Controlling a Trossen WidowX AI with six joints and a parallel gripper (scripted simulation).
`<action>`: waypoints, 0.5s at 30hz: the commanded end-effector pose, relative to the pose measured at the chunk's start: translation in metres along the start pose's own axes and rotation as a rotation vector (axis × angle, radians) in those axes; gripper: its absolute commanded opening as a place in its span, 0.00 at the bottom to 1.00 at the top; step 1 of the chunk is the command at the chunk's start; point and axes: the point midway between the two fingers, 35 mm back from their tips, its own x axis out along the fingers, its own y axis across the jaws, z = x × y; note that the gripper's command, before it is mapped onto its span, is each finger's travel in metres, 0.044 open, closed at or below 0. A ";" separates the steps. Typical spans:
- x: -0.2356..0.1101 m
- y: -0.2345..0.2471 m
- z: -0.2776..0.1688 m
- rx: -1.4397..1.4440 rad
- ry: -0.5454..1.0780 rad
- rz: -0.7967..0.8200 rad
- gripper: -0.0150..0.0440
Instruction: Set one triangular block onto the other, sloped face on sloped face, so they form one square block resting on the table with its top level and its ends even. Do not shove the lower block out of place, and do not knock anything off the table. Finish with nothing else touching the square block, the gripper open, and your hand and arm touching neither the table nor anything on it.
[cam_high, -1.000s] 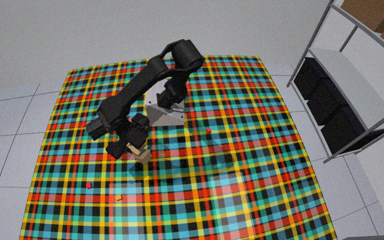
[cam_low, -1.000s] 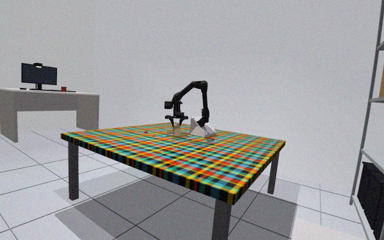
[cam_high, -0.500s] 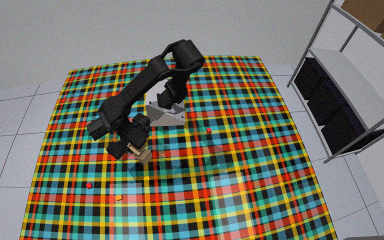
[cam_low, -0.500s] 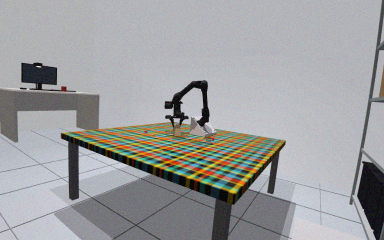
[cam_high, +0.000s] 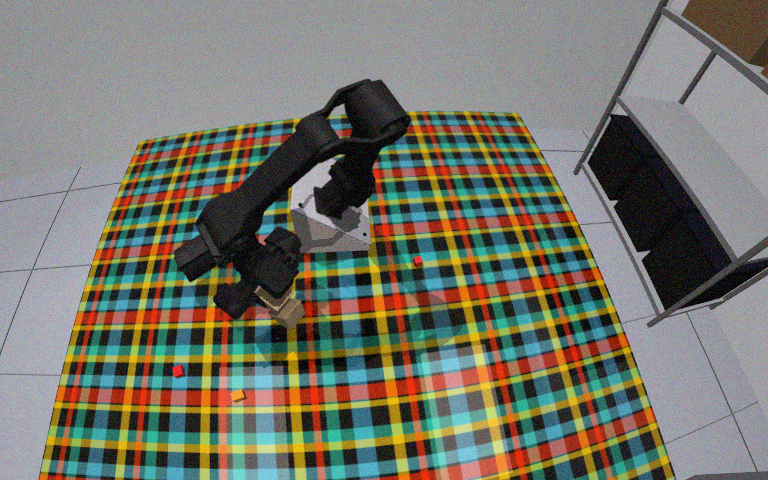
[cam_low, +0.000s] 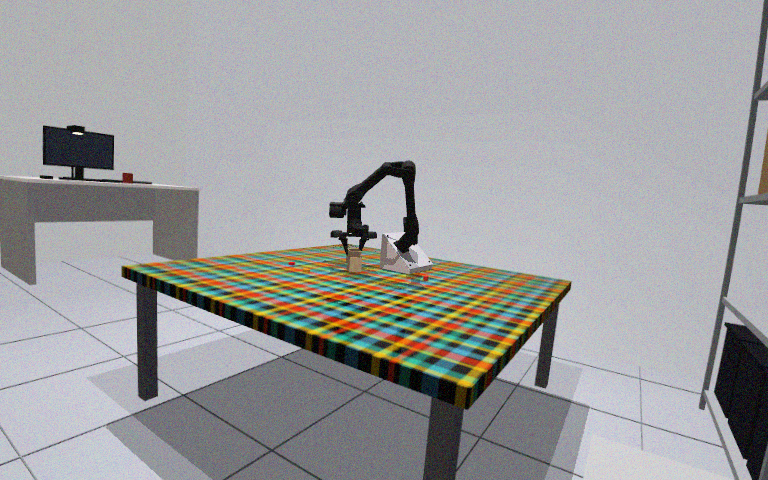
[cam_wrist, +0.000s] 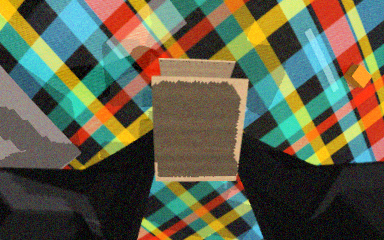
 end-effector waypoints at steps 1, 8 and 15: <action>0.001 -0.001 0.001 0.003 -0.006 -0.004 0.25; 0.005 -0.001 0.002 0.003 -0.006 -0.004 0.25; 0.009 -0.001 0.003 0.003 -0.006 -0.004 0.25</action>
